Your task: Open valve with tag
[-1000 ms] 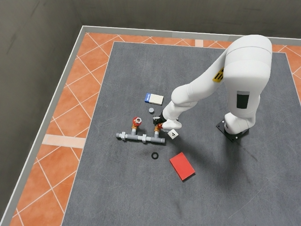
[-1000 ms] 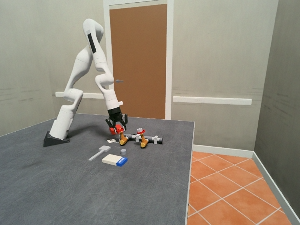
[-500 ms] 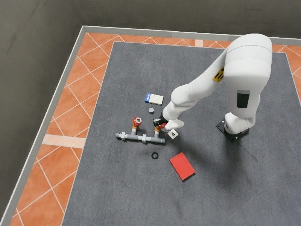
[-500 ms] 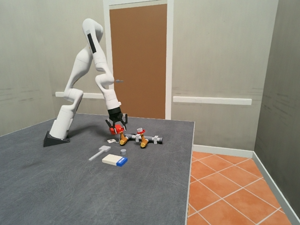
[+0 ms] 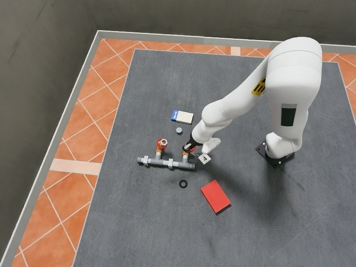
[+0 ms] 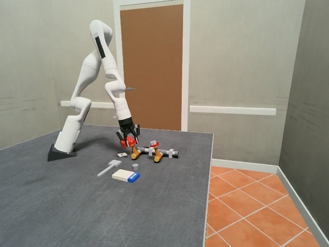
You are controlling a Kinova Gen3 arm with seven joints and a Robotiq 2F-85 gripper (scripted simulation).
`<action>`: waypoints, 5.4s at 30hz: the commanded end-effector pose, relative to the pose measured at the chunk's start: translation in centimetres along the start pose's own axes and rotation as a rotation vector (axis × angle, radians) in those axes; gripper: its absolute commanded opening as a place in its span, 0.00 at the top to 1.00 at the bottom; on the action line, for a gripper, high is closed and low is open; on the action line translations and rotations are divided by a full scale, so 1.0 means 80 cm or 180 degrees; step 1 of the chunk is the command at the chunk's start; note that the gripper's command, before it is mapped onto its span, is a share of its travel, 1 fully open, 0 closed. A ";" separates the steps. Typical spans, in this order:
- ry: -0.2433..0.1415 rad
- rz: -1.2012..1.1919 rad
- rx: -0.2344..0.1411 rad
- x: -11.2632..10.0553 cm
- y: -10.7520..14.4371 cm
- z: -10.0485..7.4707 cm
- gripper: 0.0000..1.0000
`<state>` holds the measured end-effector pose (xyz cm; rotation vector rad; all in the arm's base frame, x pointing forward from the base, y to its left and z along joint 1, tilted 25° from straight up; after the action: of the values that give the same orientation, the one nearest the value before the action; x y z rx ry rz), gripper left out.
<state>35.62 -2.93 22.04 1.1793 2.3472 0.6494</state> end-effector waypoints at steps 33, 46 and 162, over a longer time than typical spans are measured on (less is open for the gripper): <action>-0.0039 -0.3602 -0.0023 0.000 0.000 0.000 0.45; -0.0045 -0.4974 -0.0015 0.000 0.000 0.000 0.45; -0.0045 -0.4864 -0.0016 0.000 0.000 0.000 0.00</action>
<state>35.58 -2.94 22.00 -0.7959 2.3473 0.0275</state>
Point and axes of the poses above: the point where the finger pads meet when closed, its own z axis out along the fingers, its own y axis across the jaws, x = y × z, the point moved 3 cm from there along -z, back along the fingers, and after that the axes turned 2 degrees about z, right-handed, at the moved point
